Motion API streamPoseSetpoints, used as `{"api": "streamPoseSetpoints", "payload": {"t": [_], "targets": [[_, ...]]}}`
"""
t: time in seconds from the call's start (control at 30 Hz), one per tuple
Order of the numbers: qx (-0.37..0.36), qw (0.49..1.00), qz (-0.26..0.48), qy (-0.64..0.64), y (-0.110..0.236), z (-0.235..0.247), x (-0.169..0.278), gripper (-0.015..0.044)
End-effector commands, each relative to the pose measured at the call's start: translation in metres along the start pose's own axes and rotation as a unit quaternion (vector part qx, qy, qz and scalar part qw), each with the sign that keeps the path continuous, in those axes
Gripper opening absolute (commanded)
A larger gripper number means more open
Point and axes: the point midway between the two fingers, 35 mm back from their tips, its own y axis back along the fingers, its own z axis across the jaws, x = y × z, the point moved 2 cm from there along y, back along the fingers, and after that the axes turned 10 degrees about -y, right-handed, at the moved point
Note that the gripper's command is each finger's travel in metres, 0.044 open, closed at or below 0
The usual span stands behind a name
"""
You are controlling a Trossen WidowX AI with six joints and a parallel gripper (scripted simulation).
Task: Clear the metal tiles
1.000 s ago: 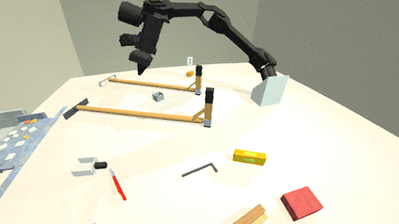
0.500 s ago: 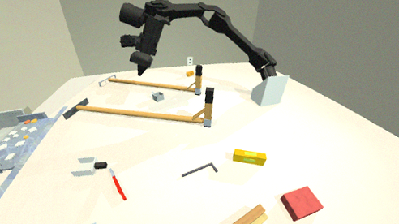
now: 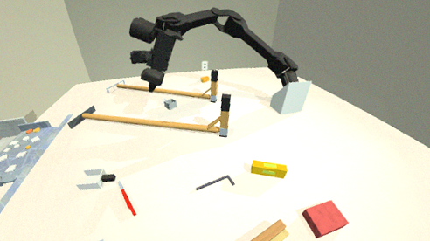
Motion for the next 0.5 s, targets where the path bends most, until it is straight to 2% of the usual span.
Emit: {"api": "streamPoseSetpoints", "payload": {"t": [0.0,0.47], "targets": [[-0.003,1.0,0.001,0.002,-0.011,0.001,0.005,0.0],[-0.004,1.0,0.0,0.002,-0.045,-0.002,0.019,0.0]]}}
